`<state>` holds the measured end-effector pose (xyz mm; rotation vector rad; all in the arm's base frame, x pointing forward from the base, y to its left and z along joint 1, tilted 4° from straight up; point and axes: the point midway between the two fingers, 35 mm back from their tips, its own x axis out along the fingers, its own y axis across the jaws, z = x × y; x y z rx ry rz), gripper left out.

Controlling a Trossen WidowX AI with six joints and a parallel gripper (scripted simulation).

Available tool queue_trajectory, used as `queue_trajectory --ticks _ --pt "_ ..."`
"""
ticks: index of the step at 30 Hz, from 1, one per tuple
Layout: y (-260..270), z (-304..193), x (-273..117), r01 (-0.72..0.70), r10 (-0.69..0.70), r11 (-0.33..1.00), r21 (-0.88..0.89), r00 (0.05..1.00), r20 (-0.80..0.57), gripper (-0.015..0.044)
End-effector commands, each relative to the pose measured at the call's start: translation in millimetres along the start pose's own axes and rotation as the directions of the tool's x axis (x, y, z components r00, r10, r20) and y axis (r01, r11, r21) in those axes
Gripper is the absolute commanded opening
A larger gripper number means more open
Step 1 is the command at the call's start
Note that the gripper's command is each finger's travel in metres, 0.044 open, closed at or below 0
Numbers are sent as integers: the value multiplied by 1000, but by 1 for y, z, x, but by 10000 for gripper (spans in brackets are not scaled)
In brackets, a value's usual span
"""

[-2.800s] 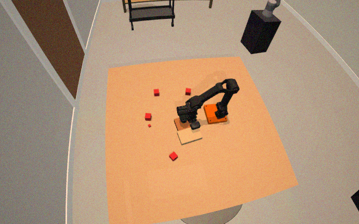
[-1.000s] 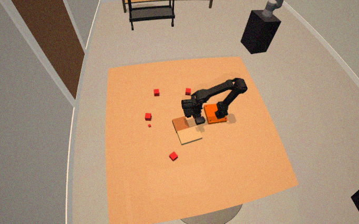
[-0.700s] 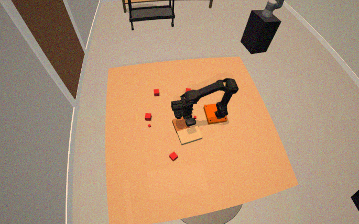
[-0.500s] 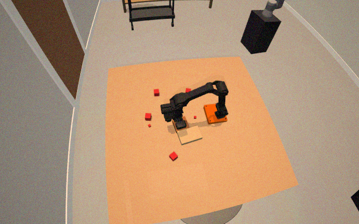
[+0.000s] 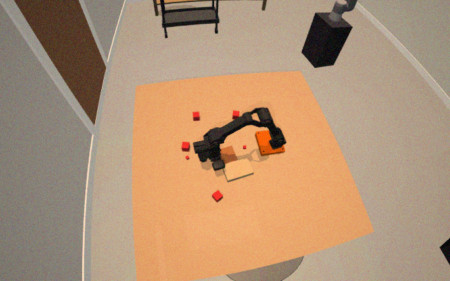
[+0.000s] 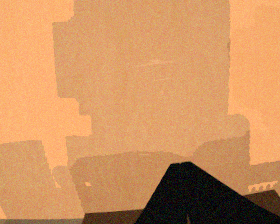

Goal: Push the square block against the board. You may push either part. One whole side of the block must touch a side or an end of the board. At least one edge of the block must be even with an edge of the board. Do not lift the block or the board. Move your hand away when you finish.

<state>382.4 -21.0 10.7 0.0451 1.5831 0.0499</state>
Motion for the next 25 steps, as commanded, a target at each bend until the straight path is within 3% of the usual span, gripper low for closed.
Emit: queue_trajectory --ticks 1,25 --pt "1 2 3 -3 3 1000 3 1000 13 0" --pt "0 -14 3 -3 2 1000 4 1000 12 0"
